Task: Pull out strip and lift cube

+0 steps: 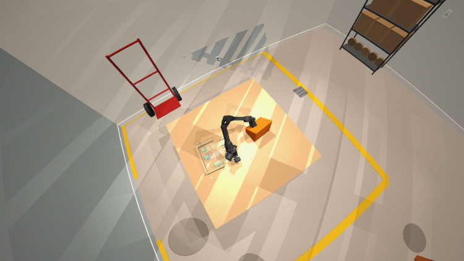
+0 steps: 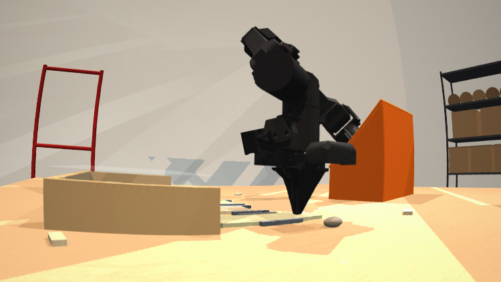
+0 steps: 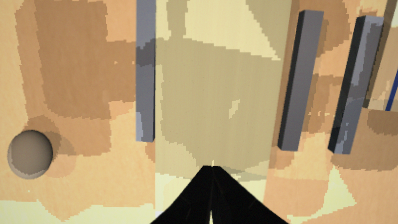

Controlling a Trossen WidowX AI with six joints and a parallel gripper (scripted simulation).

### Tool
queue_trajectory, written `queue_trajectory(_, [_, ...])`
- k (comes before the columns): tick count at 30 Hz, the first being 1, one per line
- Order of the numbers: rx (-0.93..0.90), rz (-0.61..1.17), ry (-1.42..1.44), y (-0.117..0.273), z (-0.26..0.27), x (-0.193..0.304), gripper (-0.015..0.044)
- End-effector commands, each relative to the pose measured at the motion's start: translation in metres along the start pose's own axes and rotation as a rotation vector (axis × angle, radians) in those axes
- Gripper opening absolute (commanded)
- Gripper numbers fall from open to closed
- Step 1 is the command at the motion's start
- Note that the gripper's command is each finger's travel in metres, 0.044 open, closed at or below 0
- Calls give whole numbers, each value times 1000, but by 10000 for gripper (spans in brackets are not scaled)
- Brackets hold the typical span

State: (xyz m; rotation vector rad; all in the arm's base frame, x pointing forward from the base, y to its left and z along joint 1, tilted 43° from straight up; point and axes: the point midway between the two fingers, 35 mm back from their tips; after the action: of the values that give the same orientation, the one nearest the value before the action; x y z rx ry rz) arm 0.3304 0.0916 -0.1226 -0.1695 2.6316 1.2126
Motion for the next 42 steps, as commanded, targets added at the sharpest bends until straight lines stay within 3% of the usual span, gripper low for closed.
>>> queue_trajectory(1, [2, 21, 5, -4, -2, 13, 0])
queue_trajectory(42, [2, 23, 7, -3, -9, 74, 0])
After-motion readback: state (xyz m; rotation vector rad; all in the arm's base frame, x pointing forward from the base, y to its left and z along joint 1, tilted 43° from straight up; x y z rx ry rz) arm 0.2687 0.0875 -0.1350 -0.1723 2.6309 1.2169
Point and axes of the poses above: the point midway between the two fingers, 35 mm back from their tips, its own y axis back along the fingers, its own z axis across the jaws, x = y × z, and after that the axes turned 8 degrees about -y, right-handed
